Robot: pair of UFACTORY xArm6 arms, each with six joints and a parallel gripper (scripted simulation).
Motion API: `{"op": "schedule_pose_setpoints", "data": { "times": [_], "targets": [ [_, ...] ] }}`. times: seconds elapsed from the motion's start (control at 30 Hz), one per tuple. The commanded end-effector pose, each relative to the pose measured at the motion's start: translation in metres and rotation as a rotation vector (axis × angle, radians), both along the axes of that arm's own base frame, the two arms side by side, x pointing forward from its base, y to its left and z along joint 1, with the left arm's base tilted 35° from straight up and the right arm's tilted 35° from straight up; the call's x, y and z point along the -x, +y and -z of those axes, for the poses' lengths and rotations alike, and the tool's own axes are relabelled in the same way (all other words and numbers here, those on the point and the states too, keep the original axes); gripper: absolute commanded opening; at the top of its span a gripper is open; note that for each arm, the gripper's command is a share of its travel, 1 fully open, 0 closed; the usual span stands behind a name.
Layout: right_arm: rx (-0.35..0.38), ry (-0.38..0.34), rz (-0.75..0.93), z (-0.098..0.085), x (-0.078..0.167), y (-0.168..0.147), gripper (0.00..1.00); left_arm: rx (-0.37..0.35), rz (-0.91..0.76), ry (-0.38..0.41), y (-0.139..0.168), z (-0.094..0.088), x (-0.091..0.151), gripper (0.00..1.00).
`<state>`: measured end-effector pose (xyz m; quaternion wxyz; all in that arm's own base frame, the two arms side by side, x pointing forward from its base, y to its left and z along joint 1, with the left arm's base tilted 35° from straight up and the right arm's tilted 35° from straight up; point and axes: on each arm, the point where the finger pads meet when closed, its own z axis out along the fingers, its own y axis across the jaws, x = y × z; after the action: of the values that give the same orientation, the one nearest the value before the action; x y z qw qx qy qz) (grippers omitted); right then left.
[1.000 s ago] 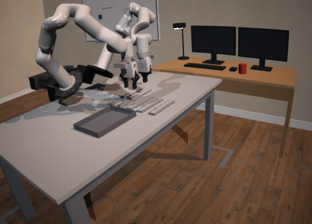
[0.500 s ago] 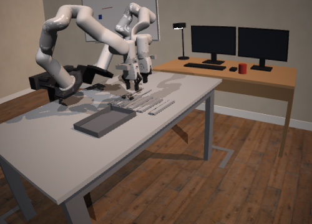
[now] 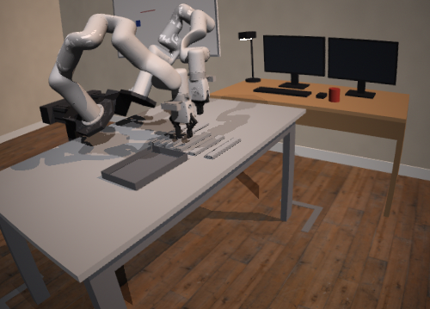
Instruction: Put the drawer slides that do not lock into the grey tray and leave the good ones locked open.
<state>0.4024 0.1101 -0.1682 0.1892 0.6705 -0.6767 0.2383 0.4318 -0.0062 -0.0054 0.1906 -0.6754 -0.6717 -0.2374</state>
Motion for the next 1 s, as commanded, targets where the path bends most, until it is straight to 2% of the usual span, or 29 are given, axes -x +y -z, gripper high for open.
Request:
{"op": "schedule_pose_setpoints", "data": {
  "times": [0.0, 0.97],
  "targets": [
    [-0.002, -0.004, -0.001, 0.011, -0.004, -0.006, 0.67, 0.001, 0.001, -0.003, -0.001, -0.001, -0.001, 0.0],
    [-0.002, -0.004, -0.001, 0.036, -0.006, -0.024, 0.67, 0.001, 0.001, -0.003, -0.001, -0.001, -0.001, 0.0]
  ]
}}
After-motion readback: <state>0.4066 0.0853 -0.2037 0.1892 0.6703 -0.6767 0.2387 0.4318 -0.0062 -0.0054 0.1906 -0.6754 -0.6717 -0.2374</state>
